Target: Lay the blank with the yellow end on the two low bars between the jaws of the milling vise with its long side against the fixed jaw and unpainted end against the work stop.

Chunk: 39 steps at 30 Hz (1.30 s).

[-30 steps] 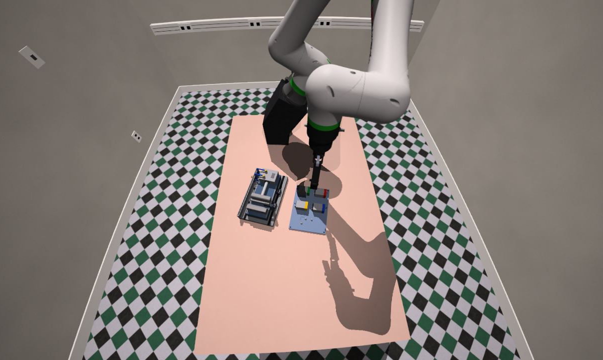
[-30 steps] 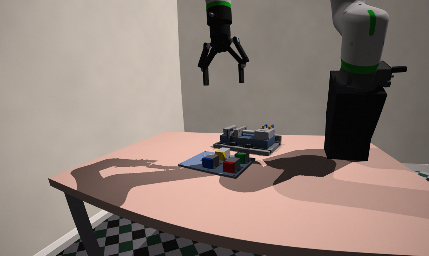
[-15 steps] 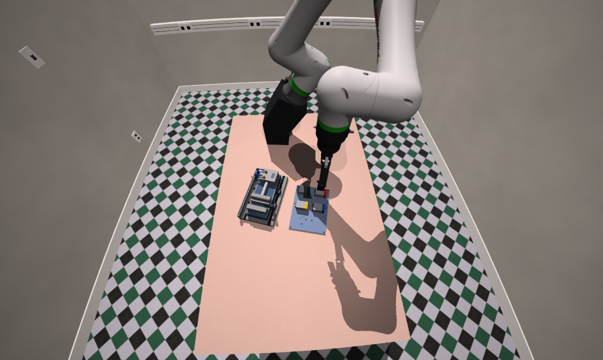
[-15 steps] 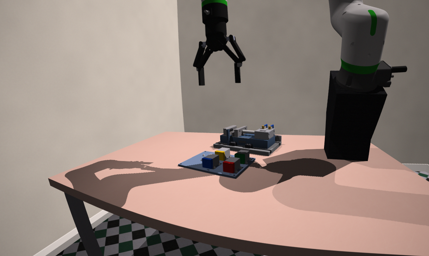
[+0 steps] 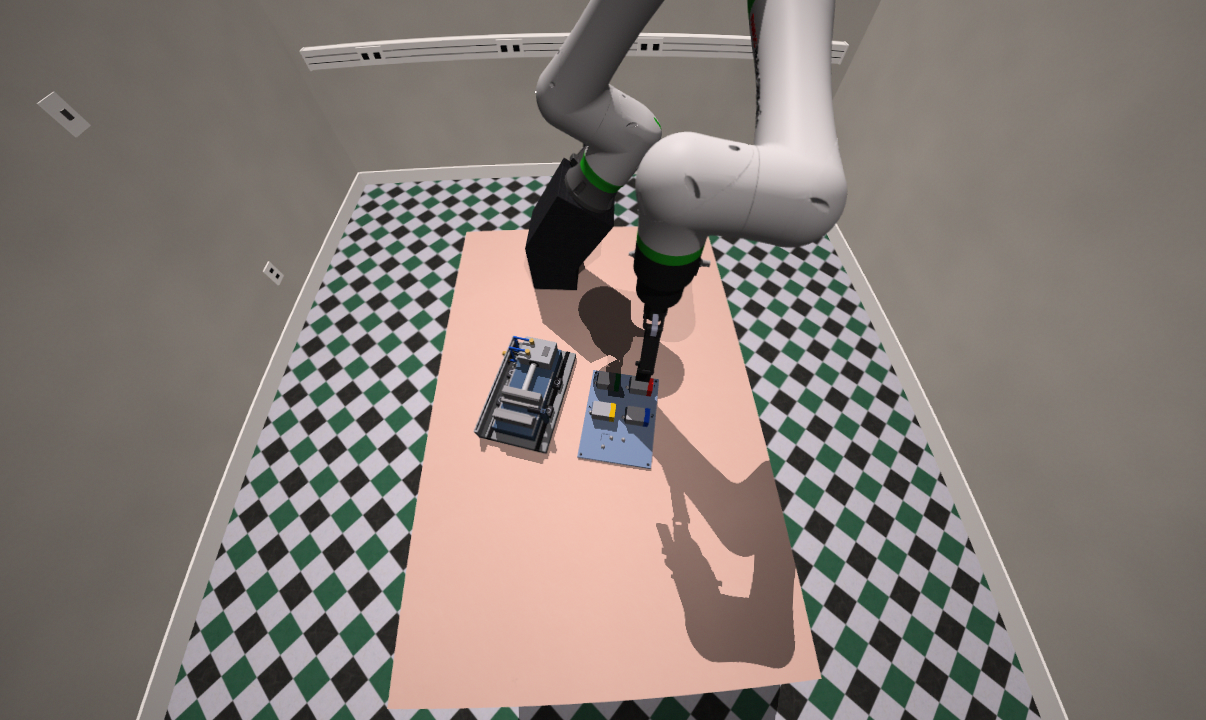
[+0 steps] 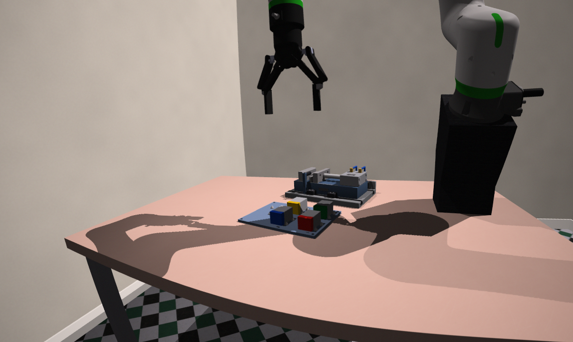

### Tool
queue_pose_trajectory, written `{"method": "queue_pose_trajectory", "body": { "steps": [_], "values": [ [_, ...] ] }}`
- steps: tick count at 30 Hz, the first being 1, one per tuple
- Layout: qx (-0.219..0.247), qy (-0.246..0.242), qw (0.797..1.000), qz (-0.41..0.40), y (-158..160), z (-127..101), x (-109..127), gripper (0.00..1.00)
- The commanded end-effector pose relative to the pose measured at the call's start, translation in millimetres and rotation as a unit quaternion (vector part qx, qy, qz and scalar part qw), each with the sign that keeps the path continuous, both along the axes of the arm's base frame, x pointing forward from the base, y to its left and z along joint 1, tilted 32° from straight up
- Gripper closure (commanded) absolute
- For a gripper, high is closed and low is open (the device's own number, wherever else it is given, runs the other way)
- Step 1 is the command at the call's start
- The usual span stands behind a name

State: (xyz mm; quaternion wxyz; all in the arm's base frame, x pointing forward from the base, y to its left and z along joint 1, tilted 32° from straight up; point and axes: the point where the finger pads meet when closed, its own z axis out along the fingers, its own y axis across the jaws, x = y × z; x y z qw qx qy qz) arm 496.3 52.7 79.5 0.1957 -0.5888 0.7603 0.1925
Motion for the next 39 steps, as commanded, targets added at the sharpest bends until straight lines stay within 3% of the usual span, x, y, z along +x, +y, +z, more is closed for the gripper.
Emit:
{"method": "queue_pose_trajectory", "body": {
  "steps": [1, 39],
  "values": [
    [0.0, -0.001, 1.0, 0.0, -1.2, 0.1, 0.3, 0.0],
    [0.0, -0.001, 1.0, 0.0, -4.0, -1.7, -0.7, 0.0]
  ]
}}
